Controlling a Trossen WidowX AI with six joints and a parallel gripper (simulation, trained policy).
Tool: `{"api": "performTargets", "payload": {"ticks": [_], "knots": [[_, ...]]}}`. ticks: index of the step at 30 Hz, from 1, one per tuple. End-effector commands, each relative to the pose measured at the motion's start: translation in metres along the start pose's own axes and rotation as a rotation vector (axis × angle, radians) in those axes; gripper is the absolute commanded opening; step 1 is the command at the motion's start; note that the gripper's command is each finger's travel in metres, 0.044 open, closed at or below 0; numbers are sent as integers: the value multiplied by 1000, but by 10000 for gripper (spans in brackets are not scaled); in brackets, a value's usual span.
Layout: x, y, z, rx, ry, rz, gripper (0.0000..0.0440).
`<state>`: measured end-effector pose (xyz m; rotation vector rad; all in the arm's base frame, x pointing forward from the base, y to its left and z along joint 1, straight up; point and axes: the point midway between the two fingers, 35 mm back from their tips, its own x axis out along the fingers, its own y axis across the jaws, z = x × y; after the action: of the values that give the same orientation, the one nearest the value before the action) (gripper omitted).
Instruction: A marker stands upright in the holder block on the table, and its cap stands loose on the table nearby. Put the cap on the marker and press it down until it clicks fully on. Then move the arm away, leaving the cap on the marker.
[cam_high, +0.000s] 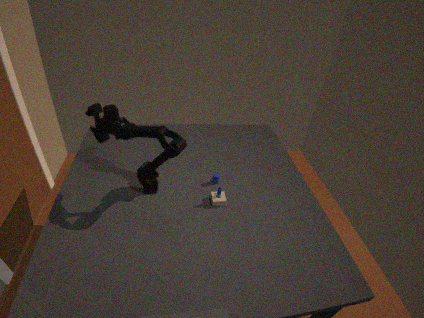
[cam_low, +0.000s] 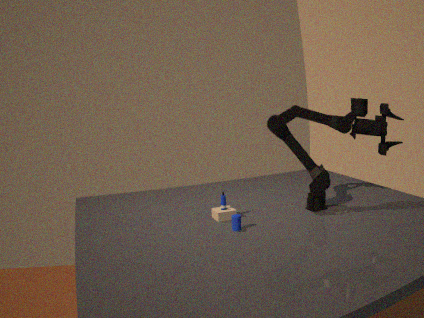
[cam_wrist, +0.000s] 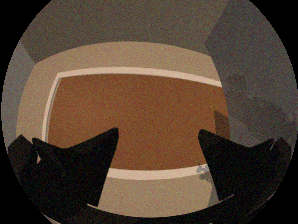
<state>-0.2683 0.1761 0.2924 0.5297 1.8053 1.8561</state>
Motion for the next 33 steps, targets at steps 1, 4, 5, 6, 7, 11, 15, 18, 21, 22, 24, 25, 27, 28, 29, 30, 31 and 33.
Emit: {"api": "performTargets", "payload": {"ticks": [1,4,5,6,7,11,15,18,21,22,24,25,27,28,29,30,31,33], "knots": [[0,-1,1,1,-4,-7,374],[-1,-5,8,0,-22,-30,299],[-1,-6,10,-1,-28,-38,274],[-1,-8,12,-2,-33,-47,250],[-1,-9,14,-3,-39,-55,227],[-2,-15,22,-3,-58,-92,215],[-4,-21,29,0,-75,-131,228],[-5,-25,34,3,-88,-158,238],[-7,-28,39,7,-102,-185,248],[-8,-29,41,9,-106,-193,251],[-9,-31,45,12,-115,-210,258],[-10,-32,47,13,-120,-219,261],[-11,-34,50,17,-129,-235,267],[-12,-35,52,19,-134,-243,270],[-13,-36,54,21,-139,-252,273],[-14,-36,56,23,-144,-260,276],[-14,-37,58,25,-149,-268,279],[-16,-39,61,30,-159,-284,285]]}}
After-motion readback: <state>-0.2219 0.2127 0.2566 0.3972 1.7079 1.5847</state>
